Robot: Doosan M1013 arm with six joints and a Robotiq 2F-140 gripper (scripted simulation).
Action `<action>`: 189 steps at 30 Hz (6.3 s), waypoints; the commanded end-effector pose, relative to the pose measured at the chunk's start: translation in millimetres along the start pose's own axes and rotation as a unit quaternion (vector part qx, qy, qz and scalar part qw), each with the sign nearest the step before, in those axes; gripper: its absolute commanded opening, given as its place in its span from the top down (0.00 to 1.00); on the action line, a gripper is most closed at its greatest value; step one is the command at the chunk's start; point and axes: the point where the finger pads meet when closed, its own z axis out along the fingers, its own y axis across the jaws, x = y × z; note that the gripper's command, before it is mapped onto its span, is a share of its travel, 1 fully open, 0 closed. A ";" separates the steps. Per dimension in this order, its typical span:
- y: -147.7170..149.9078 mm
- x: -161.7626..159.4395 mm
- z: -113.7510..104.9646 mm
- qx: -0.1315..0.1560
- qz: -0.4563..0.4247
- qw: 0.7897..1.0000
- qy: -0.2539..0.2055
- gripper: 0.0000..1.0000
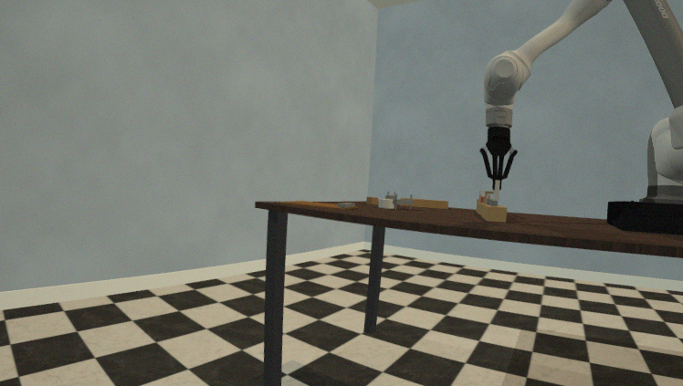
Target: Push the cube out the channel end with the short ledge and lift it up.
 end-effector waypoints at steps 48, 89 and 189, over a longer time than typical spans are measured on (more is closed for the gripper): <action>-0.1 33.9 14.8 0.000 0.000 1.000 0.000 1.00; -0.1 46.9 -55.2 0.000 0.000 1.000 0.000 1.00; -2.8 362.4 12.2 0.000 -0.001 1.000 0.000 0.75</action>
